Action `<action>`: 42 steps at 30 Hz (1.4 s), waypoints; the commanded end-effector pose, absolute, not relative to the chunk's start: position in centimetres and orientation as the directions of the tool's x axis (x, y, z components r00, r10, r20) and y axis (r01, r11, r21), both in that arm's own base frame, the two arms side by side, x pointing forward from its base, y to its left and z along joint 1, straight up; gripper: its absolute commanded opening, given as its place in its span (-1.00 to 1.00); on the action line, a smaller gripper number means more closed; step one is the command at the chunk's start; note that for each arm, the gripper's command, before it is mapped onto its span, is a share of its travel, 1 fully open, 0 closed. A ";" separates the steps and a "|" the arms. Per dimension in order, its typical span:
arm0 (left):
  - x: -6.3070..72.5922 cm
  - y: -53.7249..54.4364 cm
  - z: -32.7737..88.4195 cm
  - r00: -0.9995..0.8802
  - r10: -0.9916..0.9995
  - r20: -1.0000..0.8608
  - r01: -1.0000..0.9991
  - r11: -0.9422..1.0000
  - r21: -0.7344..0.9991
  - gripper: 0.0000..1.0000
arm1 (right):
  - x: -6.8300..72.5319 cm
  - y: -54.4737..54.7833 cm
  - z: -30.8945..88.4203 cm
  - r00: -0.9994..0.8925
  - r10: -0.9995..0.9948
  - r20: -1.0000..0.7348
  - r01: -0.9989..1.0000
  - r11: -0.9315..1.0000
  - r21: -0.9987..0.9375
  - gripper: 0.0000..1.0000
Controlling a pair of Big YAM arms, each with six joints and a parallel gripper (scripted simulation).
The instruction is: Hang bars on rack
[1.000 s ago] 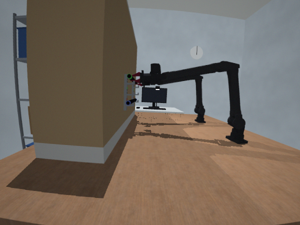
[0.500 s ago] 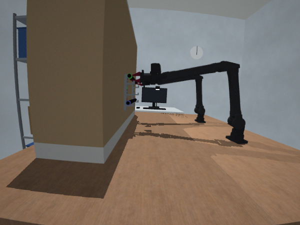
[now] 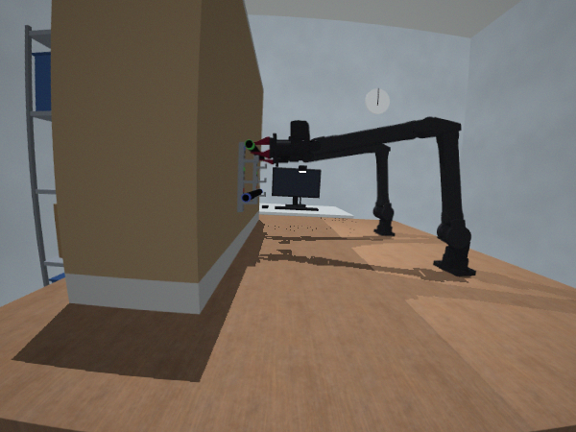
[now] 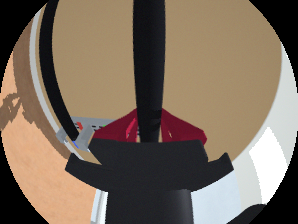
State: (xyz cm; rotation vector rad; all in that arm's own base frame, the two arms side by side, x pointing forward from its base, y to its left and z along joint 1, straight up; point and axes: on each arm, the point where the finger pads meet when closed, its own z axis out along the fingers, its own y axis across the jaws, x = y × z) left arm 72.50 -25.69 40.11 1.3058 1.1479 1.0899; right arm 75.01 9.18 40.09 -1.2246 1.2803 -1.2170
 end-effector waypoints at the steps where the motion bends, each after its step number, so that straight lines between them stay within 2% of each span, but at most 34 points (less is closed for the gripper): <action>1: 71.8 -25.1 46.7 0.121 0.992 -0.029 -0.042 0.035 0.999 -1.00 | 74.2 8.3 46.5 -0.057 -0.998 -0.028 0.049 0.025 -0.998 -1.00; 42: 68.3 -24.8 43.8 0.121 0.992 -0.029 -0.042 0.035 0.999 -1.00 | 70.6 8.4 43.6 -0.057 -0.998 -0.028 0.049 0.025 -0.998 -1.00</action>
